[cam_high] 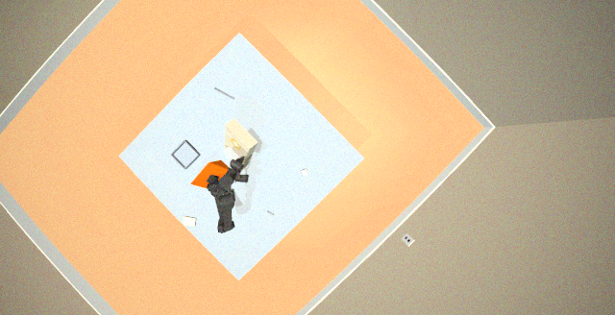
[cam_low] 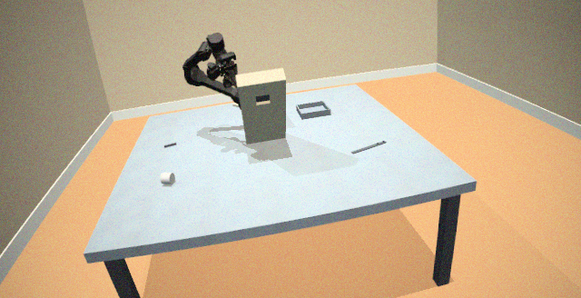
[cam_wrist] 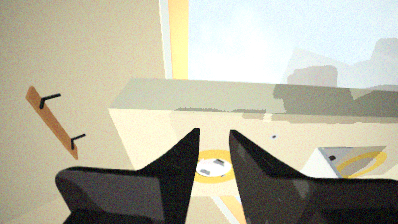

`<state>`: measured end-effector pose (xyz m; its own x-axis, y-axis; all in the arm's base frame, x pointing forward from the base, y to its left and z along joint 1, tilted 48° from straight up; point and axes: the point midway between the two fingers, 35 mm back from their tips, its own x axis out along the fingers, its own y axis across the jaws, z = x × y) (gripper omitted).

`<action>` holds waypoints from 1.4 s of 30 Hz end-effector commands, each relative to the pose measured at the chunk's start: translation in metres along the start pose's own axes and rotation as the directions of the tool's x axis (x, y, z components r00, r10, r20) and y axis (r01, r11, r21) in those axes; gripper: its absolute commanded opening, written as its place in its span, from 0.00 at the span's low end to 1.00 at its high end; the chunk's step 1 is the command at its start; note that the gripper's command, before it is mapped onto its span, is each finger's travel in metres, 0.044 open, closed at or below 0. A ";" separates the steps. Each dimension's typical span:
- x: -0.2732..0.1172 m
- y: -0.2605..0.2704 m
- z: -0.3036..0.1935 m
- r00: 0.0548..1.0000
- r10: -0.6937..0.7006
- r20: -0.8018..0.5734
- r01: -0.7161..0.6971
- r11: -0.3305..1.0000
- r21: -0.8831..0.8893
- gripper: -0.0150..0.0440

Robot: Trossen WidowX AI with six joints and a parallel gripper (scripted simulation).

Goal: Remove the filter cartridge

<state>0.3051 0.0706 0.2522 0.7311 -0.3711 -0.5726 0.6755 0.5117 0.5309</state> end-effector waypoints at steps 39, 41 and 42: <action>0.018 -0.009 -0.100 0.961 0.053 0.272 0.183 0.618 -0.765 0.43; 0.021 -0.008 -0.099 0.961 0.053 0.272 0.183 0.618 -0.765 0.43; 0.023 -0.008 -0.099 0.961 0.053 0.272 0.183 0.618 -0.765 0.43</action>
<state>0.3048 0.1384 0.1750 0.7649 -0.5423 -0.3477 0.4811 0.8398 -0.2514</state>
